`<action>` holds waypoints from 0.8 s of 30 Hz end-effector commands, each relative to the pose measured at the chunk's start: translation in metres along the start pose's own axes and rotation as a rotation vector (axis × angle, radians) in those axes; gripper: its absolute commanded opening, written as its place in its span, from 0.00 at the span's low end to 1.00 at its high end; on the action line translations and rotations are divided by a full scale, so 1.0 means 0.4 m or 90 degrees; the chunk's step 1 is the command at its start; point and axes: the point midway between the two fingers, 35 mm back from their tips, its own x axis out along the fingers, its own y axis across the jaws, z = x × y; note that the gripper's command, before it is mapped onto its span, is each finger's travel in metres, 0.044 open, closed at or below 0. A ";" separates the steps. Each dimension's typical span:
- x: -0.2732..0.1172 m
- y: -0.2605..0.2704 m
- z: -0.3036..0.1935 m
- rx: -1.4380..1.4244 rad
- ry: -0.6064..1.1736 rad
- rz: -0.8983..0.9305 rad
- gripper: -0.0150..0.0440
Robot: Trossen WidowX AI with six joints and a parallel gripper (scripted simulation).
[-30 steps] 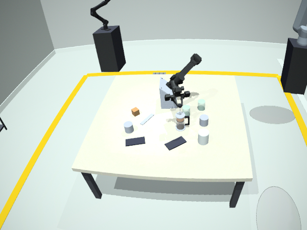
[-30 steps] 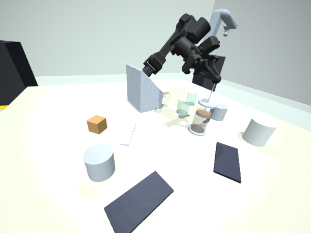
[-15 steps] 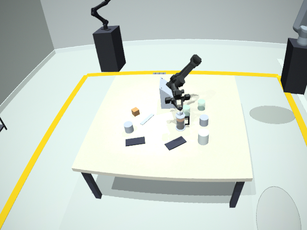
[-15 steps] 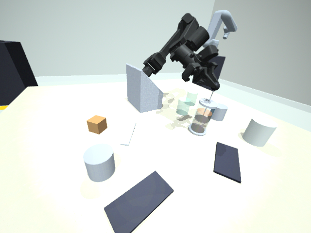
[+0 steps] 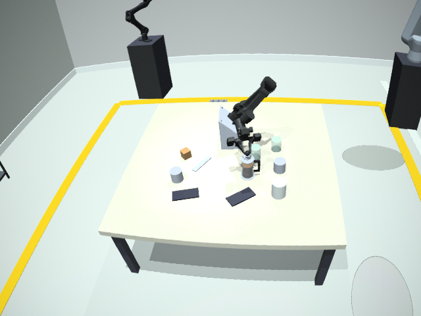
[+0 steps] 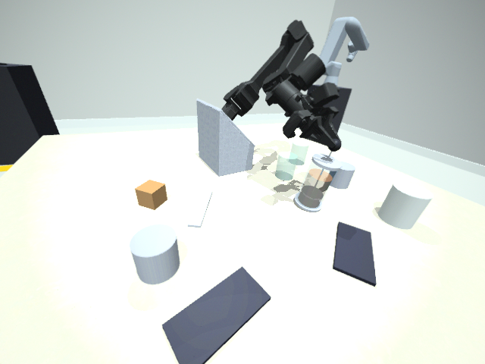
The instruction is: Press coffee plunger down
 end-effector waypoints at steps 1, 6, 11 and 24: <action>0.017 0.001 -0.035 0.015 0.024 0.002 0.46; 0.019 0.000 -0.032 0.015 0.024 0.003 0.46; 0.021 0.000 -0.030 0.015 0.024 0.003 0.46; 0.026 -0.001 -0.024 0.015 0.024 0.003 0.46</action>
